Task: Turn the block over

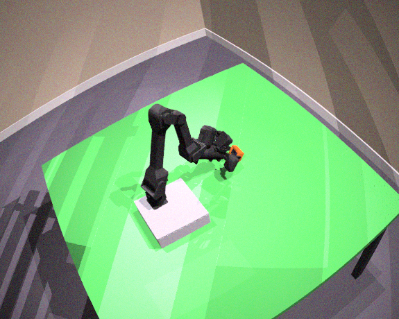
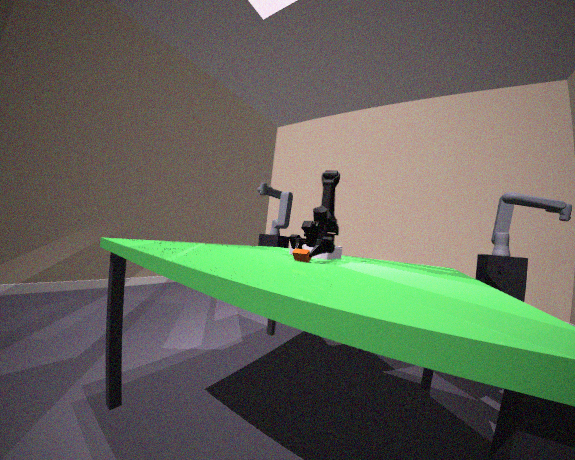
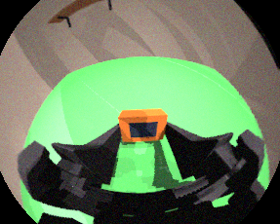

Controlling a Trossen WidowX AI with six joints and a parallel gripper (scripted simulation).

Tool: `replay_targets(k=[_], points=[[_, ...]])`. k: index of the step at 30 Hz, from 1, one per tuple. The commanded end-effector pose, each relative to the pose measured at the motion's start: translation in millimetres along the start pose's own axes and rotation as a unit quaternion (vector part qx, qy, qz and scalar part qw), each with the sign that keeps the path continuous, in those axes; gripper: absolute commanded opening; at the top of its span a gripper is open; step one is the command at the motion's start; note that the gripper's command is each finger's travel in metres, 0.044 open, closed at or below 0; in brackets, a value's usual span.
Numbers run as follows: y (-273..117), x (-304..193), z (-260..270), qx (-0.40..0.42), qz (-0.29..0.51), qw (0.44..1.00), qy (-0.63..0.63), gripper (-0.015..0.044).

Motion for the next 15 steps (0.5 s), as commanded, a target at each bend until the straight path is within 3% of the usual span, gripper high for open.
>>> replay_targets(k=[1,15], points=[[0.2,-15.9,-1.5,-0.002,-0.003,1.0,-0.004,0.0],[-13.7,-35.6,-4.5,-0.002,-0.092,0.996,0.004,0.0]])
Point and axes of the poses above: the point midway between the two fingers, 35 mm back from their tips, its own y axis out along the fingers, its own z axis across the jaws, x = y × z, the point moved 9 cm from there along -y, back along the fingers
